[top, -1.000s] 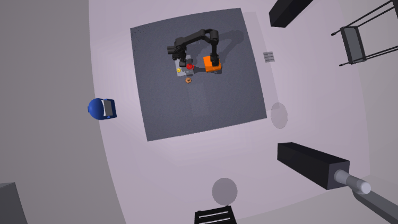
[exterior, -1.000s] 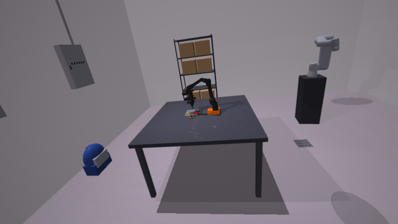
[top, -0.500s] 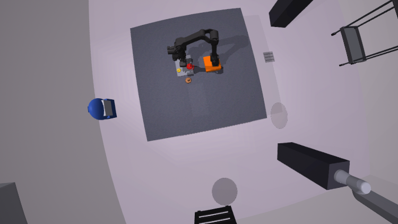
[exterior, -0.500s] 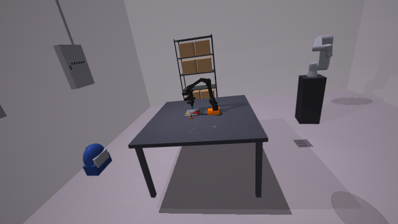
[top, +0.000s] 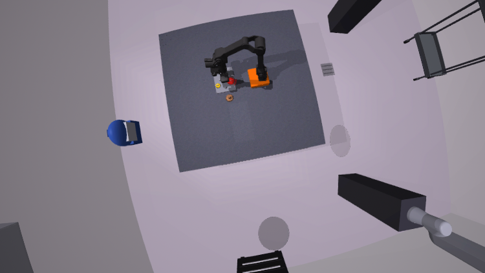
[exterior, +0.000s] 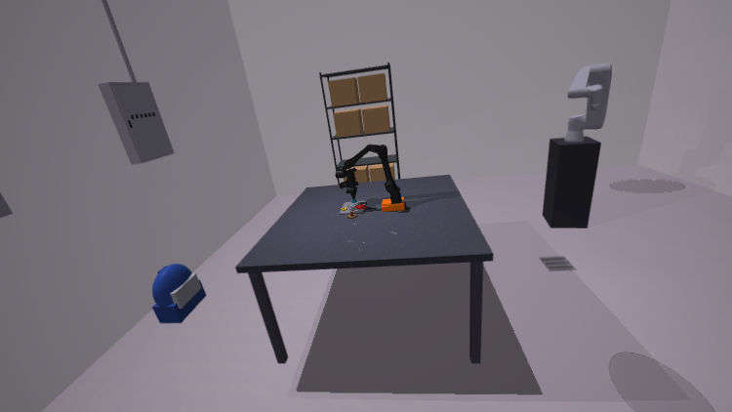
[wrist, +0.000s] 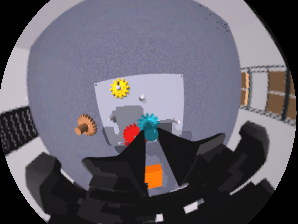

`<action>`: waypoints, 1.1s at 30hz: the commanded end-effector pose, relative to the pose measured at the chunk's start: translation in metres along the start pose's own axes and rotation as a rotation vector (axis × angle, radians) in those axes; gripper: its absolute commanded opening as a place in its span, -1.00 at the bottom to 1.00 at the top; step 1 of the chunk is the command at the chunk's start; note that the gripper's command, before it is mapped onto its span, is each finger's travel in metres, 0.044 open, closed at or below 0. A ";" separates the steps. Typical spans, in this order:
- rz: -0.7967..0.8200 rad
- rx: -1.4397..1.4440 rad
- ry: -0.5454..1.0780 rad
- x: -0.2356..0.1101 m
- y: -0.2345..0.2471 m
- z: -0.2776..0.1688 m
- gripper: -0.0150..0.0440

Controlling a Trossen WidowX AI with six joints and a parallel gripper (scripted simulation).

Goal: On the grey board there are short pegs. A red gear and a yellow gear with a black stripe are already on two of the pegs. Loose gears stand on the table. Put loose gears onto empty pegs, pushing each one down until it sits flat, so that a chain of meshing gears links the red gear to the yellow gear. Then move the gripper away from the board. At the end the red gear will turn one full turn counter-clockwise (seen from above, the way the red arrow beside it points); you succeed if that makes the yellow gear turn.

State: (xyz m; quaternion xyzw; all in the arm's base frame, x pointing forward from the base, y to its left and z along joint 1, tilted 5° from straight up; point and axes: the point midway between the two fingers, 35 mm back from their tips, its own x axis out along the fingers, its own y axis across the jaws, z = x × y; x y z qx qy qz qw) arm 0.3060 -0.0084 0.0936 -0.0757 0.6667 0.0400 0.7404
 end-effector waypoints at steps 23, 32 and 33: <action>0.006 0.350 0.007 0.025 0.002 -0.001 -0.49; 0.006 0.107 0.007 0.026 0.002 -0.002 -0.49; 0.007 0.080 0.007 0.027 0.002 -0.002 -0.49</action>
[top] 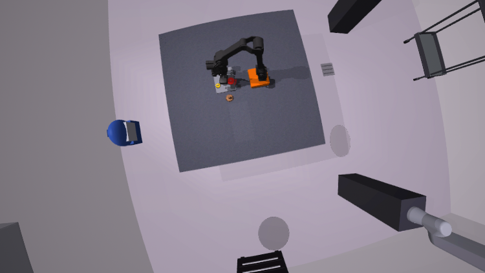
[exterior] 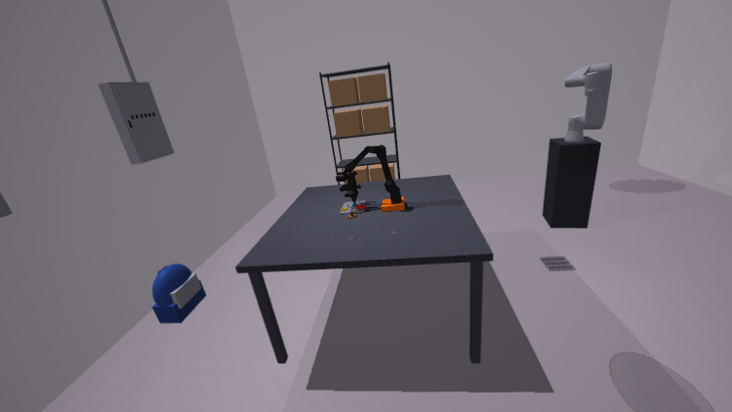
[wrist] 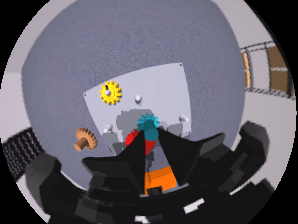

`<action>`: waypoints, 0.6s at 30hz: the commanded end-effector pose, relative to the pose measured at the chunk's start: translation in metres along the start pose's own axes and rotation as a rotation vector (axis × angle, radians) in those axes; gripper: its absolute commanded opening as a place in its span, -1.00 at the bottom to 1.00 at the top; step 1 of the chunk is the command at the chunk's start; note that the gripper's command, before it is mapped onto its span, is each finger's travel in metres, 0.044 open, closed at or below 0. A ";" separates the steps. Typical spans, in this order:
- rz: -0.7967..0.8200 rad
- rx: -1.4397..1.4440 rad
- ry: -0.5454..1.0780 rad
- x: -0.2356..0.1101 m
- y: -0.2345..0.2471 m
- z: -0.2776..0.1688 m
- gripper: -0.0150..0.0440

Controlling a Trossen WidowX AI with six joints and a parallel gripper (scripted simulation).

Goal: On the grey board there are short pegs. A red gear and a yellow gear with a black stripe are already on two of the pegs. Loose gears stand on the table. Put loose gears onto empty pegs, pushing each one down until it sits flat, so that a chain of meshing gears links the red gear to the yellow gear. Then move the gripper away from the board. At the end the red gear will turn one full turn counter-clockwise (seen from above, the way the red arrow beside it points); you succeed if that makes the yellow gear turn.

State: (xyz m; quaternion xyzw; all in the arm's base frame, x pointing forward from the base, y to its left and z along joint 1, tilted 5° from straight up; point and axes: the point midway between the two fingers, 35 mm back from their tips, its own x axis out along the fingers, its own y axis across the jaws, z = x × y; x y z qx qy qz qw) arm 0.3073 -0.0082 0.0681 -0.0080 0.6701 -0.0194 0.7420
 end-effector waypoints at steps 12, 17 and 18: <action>0.003 -0.206 0.000 0.003 0.000 0.000 -0.49; 0.003 -0.097 0.001 0.004 0.001 0.000 -0.49; 0.003 -0.073 0.001 0.004 0.001 0.000 -0.49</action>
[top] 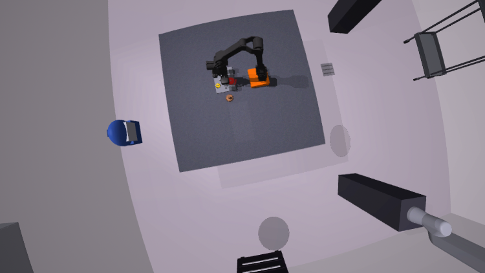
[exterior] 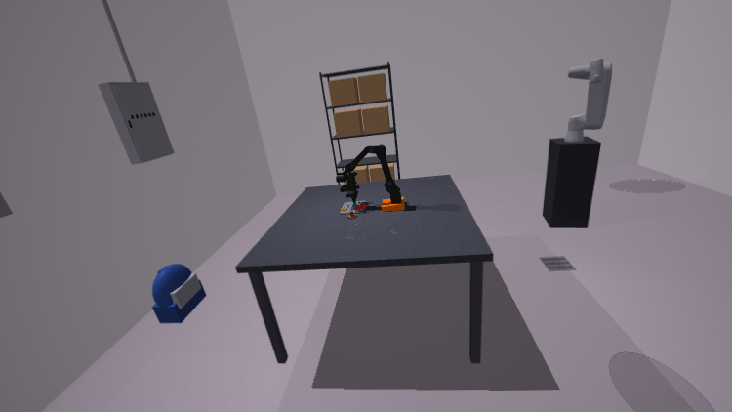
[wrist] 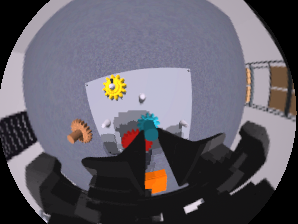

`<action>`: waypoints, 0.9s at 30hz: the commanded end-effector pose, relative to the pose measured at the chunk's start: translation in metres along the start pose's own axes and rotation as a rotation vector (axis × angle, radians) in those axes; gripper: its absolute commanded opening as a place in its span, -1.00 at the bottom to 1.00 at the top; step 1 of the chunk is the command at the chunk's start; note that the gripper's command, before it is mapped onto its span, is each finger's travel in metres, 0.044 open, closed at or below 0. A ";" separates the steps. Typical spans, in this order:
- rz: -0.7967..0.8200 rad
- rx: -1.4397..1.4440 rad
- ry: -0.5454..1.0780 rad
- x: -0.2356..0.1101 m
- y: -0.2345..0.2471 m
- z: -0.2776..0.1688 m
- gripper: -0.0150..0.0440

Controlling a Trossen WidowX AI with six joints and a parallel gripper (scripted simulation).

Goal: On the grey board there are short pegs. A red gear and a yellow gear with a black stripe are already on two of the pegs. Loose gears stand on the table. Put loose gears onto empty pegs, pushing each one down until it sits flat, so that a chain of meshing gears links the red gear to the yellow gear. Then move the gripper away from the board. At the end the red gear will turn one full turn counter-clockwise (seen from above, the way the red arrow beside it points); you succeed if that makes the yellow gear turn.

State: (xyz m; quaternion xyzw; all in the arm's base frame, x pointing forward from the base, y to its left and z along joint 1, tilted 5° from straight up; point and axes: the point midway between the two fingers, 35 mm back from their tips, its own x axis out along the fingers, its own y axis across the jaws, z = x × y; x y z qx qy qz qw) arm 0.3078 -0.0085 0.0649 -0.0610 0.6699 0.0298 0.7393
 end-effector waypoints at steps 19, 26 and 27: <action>0.001 0.177 0.000 -0.010 0.000 0.001 -0.02; 0.002 0.153 0.000 -0.047 0.000 0.001 -0.02; 0.002 0.153 0.000 -0.047 0.000 0.001 -0.02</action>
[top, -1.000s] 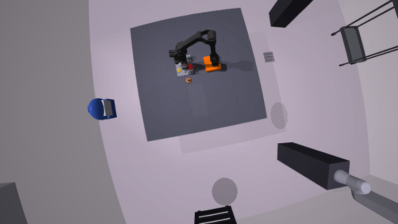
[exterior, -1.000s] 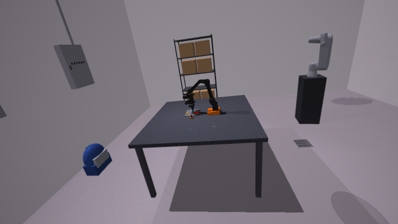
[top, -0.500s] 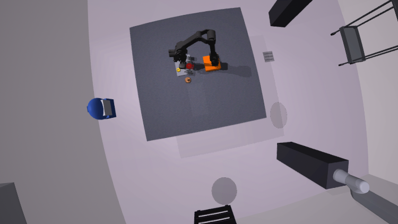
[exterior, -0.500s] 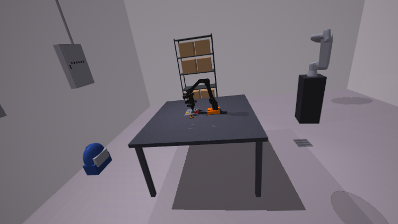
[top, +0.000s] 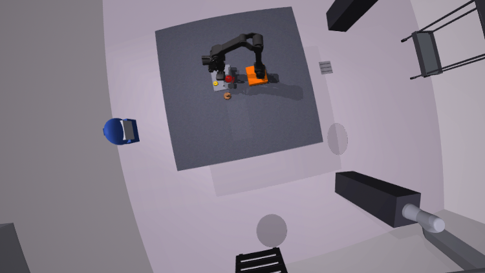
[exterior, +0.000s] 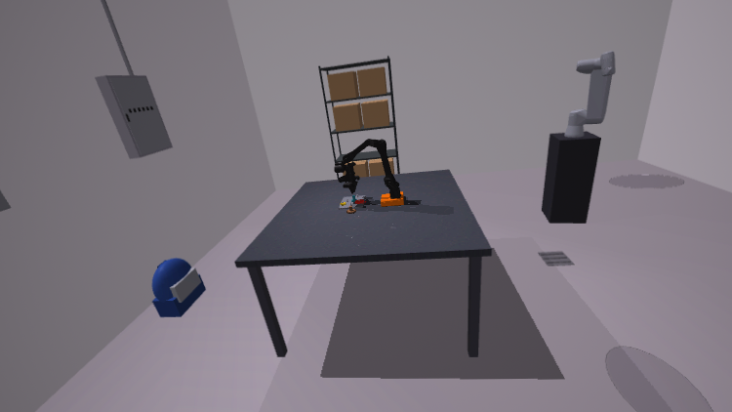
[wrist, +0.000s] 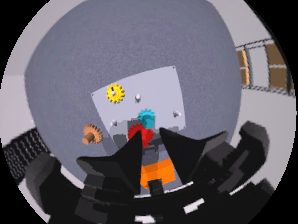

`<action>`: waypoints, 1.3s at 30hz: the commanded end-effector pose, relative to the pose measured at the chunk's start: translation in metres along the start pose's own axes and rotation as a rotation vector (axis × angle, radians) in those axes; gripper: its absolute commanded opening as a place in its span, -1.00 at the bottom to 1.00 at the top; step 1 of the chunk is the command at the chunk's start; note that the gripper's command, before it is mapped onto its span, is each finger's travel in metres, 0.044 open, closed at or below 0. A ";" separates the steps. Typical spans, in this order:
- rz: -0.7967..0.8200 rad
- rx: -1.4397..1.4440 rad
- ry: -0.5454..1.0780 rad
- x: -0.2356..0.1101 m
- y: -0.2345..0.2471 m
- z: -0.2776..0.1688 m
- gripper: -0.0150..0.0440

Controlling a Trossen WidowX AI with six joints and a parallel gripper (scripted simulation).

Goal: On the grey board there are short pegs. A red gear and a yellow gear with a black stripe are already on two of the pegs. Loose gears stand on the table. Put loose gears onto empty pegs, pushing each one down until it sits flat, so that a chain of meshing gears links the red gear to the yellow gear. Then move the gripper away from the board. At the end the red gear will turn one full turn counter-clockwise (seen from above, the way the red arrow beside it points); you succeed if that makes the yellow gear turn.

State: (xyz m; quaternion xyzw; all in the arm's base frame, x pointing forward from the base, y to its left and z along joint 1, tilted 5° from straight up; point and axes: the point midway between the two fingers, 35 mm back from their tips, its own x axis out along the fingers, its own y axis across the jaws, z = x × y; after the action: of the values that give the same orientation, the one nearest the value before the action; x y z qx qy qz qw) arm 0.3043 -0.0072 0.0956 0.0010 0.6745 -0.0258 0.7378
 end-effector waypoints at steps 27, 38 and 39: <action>0.014 -0.688 -0.014 0.000 0.165 -0.035 1.00; 0.014 -0.688 -0.013 0.018 0.166 -0.035 1.00; 0.014 -0.688 -0.013 0.020 0.166 -0.035 1.00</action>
State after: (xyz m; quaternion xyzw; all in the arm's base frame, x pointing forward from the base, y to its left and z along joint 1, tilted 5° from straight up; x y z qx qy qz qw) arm 0.2783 0.1600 0.0740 -0.2397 0.6373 0.2095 0.7018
